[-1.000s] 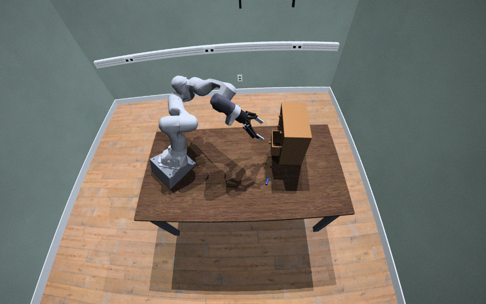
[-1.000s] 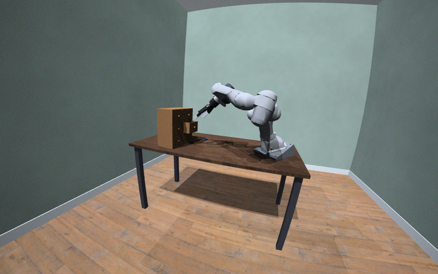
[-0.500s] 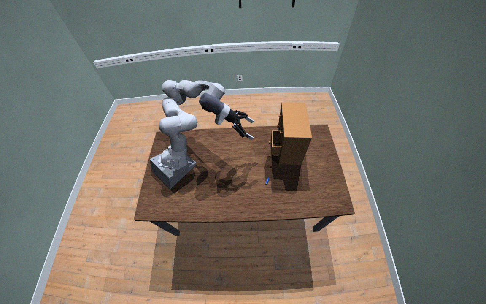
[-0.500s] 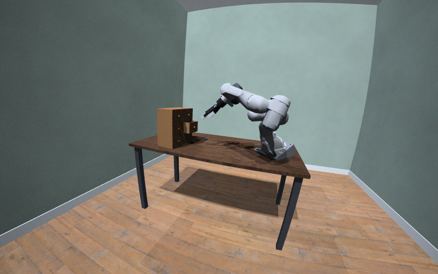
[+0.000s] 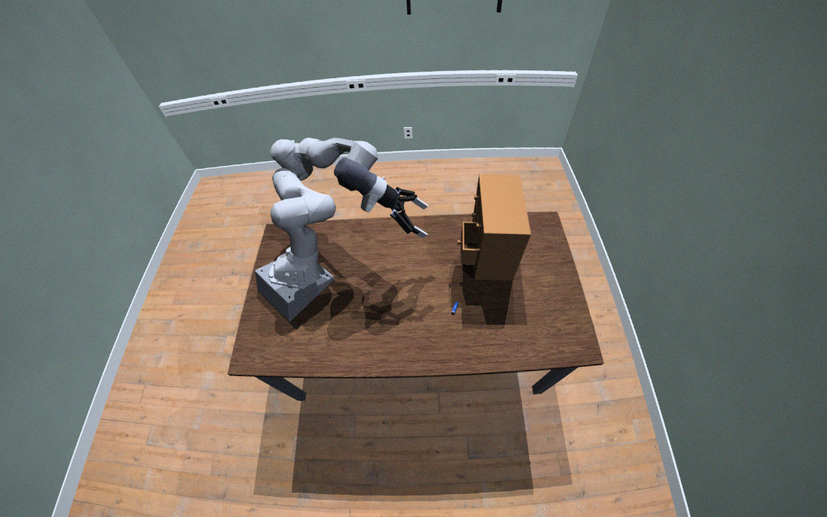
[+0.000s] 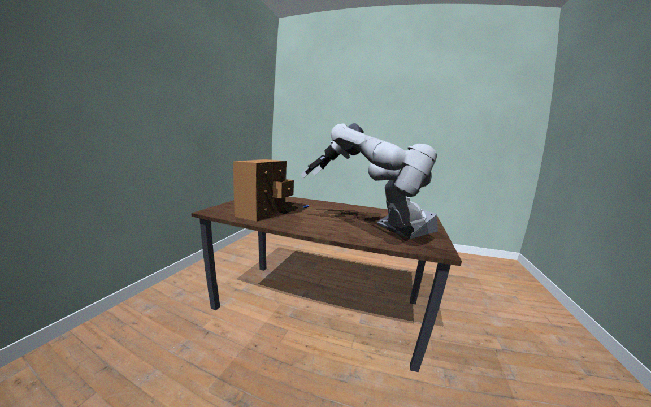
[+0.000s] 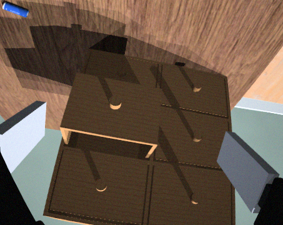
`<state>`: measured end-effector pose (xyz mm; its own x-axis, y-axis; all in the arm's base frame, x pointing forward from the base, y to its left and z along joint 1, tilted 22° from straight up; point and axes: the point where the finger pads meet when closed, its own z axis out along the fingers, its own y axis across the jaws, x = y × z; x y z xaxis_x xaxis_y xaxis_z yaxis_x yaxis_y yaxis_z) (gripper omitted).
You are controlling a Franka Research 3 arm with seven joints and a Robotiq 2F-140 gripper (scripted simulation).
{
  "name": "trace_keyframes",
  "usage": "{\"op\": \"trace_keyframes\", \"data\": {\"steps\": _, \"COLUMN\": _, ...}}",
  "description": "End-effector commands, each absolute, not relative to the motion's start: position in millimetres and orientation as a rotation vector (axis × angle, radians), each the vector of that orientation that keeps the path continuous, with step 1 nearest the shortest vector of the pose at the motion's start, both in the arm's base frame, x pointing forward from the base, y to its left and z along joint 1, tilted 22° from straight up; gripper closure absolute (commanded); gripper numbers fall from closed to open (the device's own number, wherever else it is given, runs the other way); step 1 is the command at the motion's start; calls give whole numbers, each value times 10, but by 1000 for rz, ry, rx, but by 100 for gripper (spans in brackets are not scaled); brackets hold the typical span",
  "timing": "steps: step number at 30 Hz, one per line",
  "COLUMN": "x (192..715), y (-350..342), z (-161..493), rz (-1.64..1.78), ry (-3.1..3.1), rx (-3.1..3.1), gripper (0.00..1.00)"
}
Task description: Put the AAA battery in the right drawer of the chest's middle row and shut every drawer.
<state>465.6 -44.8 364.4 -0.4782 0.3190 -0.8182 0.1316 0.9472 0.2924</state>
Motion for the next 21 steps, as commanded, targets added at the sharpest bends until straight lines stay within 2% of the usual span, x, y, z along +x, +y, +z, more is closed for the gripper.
{"op": "trace_keyframes", "data": {"steps": 1, "x": 4641, "y": -450, "z": 3634, "rz": 241, "ry": 2078, "rx": 337, "gripper": 0}}
{"op": "trace_keyframes", "data": {"steps": 21, "x": 4593, "y": -496, "z": 3796, "rz": 316, "ry": 2413, "rx": 313, "gripper": 0}}
